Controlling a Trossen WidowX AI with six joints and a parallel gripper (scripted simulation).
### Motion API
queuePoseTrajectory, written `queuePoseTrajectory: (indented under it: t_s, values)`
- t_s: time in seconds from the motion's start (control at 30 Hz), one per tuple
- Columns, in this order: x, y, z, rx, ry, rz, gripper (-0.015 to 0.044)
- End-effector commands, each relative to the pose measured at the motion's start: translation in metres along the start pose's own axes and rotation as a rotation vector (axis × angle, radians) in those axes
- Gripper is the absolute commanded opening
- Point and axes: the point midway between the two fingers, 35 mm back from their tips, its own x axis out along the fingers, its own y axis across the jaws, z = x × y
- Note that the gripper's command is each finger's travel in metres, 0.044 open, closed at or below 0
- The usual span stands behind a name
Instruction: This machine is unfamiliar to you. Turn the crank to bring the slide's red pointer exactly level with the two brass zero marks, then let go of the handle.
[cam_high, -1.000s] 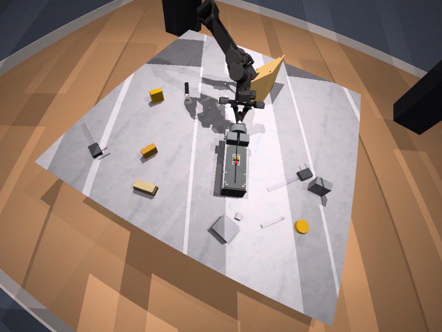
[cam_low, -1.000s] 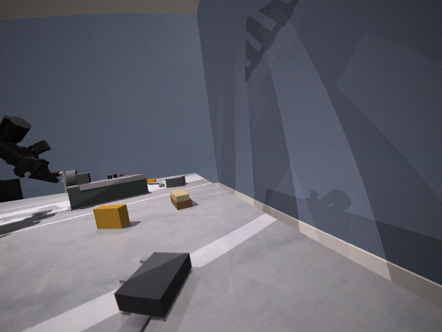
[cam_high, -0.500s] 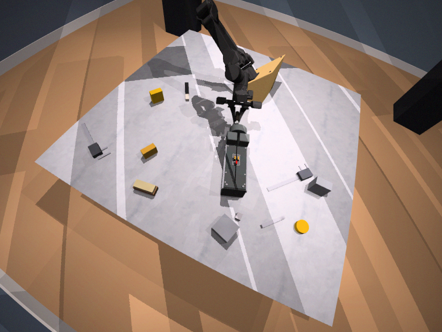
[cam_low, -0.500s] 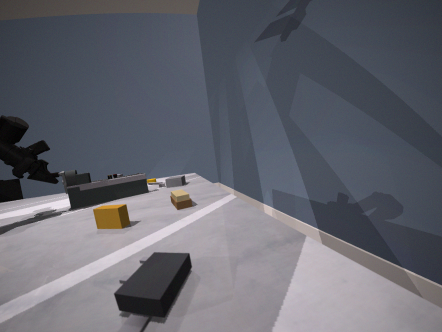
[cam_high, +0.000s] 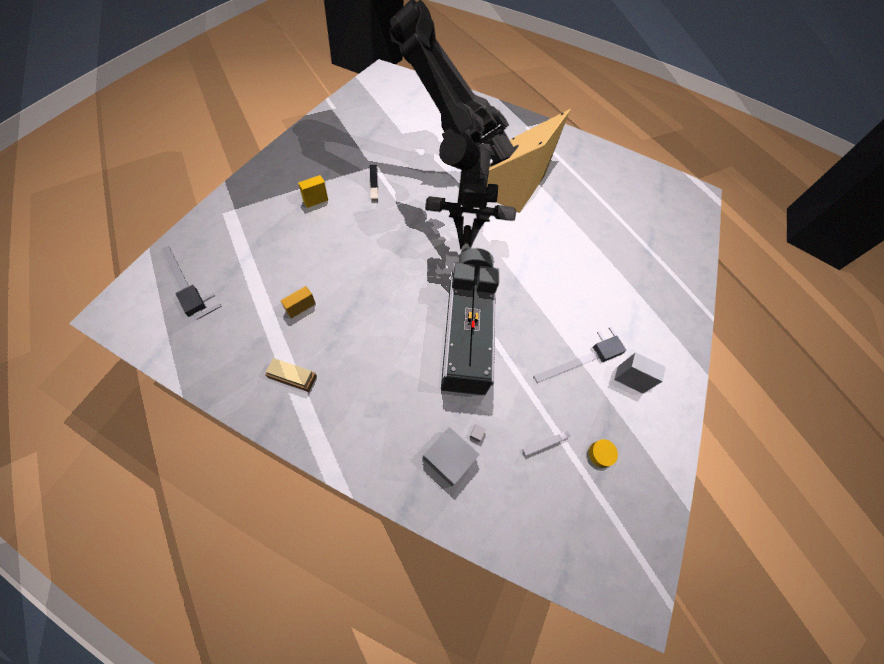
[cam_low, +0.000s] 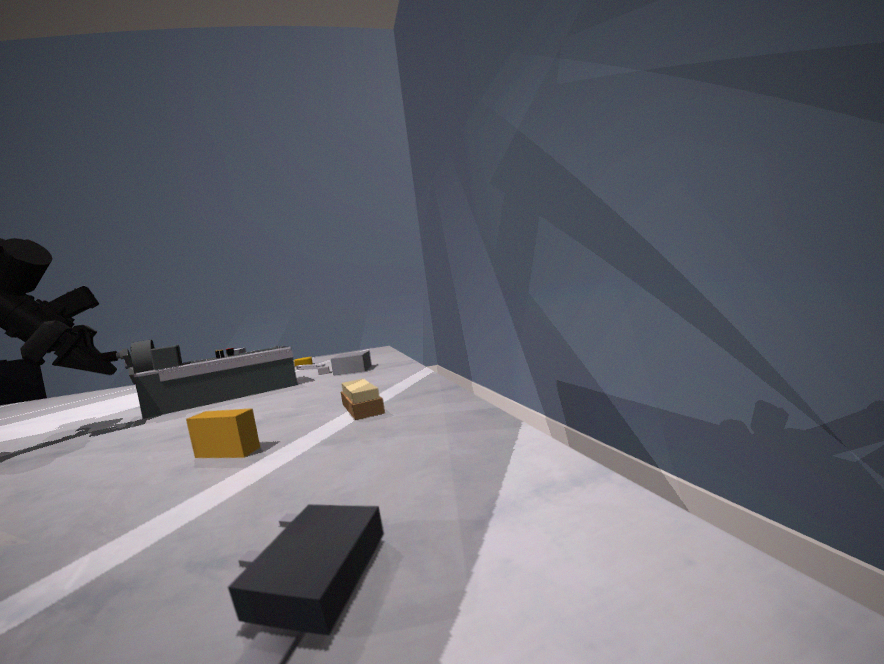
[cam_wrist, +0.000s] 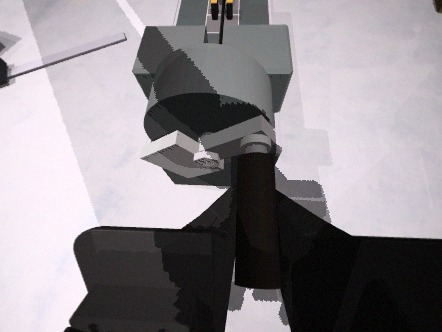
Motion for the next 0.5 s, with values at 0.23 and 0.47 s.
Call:
queuePoseTrajectory:
  t_s: [0.23, 0.47]
  values:
    - [0.013, -0.007, -0.014, 0.010, 0.007, -0.009, 0.0000]
    - [0.022, -0.004, -0.022, 0.009, 0.008, -0.009, 0.0000]
